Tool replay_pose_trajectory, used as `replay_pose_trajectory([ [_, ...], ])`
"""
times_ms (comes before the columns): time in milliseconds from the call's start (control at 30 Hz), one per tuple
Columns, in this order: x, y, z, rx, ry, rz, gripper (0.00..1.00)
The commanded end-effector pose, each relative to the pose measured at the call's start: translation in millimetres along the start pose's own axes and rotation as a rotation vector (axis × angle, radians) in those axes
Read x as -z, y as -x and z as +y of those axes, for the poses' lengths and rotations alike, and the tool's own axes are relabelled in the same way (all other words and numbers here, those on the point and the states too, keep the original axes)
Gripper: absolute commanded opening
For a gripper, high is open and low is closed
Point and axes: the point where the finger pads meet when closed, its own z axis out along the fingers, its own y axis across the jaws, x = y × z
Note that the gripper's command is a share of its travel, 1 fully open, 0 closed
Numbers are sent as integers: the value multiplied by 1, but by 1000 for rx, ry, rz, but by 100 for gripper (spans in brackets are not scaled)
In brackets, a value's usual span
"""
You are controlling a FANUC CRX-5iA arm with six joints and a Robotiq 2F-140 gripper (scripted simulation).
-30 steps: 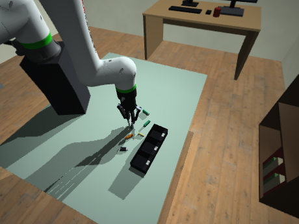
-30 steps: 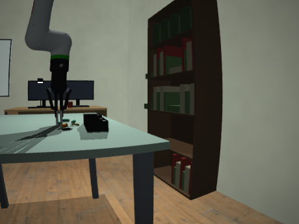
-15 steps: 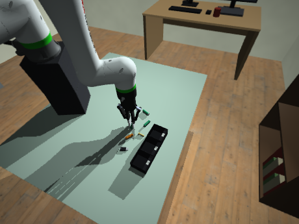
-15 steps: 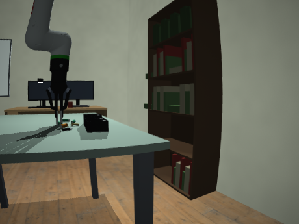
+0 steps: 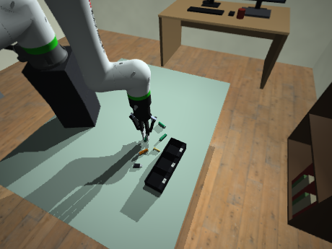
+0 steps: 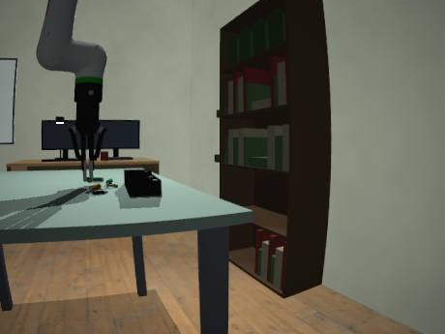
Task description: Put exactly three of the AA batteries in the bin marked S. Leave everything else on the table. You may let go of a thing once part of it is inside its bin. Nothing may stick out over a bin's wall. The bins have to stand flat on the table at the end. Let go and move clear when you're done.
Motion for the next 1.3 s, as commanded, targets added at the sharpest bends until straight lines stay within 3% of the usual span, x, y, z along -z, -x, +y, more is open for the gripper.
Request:
replay_pose_trajectory([
  [0,12,0,0,0,-3,-1,5],
  [400,45,0,0,0,-3,-1,5],
  [1067,52,0,0,0,-3,-1,5],
  [1267,52,5,23,-200,-3,-1,5],
])
